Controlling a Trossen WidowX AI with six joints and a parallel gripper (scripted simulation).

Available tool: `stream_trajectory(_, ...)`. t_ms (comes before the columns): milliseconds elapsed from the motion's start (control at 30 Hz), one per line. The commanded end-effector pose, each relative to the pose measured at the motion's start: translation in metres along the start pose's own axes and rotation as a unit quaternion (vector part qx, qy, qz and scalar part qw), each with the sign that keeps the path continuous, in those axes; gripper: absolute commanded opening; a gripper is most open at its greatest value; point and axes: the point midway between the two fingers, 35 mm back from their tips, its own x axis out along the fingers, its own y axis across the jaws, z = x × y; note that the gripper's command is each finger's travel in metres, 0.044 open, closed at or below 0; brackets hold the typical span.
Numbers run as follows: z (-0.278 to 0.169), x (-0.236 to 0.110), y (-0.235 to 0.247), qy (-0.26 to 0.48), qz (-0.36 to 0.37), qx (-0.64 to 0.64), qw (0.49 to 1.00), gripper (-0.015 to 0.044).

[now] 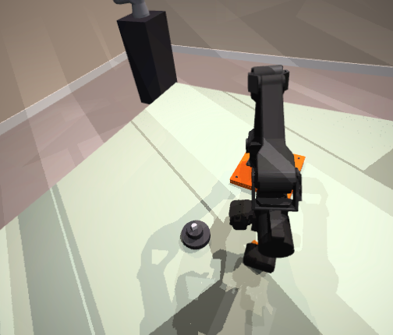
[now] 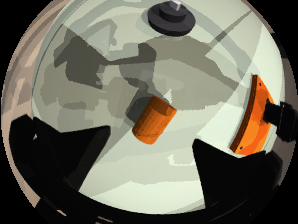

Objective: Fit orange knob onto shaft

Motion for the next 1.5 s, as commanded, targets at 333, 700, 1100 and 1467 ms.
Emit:
stream_trajectory(333,-0.0068,-0.0053,0.0033,-0.001,0.002,-0.619,0.786,0.044)
stream_trajectory(700,-0.0093,-0.0066,0.0042,-0.002,0.002,-0.801,0.598,0.044)
stream_trajectory(1100,-0.0118,-0.0079,0.0051,-0.003,0.001,-0.938,0.348,0.044)
stream_trajectory(1467,-0.0127,-0.0084,0.0054,-0.003,0.001,-0.978,0.206,0.044)
